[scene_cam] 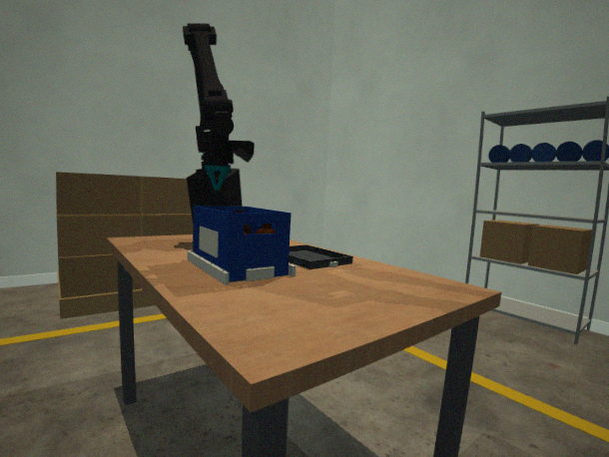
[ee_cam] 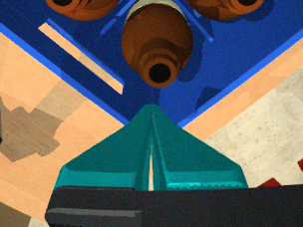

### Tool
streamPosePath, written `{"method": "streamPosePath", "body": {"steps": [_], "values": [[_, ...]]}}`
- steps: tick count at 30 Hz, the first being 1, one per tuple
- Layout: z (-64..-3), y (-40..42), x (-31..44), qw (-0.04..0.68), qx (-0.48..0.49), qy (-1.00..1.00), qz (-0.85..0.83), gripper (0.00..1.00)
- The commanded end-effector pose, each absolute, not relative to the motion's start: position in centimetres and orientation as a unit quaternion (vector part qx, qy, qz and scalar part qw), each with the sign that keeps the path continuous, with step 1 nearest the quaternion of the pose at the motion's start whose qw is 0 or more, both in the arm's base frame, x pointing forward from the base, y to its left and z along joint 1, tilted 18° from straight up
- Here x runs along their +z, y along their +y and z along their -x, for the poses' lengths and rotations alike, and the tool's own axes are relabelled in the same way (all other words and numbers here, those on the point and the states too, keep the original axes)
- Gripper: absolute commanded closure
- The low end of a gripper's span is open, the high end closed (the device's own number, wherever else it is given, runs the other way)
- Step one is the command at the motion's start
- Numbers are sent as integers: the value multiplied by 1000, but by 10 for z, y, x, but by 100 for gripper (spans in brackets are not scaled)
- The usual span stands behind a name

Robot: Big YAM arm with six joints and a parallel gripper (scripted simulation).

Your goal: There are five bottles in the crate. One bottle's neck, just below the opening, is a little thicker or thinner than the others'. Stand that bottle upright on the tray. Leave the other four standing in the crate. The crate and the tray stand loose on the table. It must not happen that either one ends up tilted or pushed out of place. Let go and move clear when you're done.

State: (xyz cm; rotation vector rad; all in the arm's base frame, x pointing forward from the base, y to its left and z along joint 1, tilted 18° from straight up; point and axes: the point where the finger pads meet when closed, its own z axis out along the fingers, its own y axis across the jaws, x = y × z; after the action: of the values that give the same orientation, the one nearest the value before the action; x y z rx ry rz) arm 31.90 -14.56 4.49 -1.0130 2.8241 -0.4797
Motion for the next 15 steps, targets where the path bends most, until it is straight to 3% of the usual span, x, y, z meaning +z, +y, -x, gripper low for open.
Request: {"method": "streamPosePath", "body": {"steps": [1, 7, 8, 15], "values": [[-326, -108, 32, 54, -150, 929, 334, 100], [-329, -65, 25, 59, -154, 928, 334, 100], [-342, -66, 34, 71, -159, 927, 332, 39], [-338, -73, 35, 70, -160, 930, 323, 39]]}}
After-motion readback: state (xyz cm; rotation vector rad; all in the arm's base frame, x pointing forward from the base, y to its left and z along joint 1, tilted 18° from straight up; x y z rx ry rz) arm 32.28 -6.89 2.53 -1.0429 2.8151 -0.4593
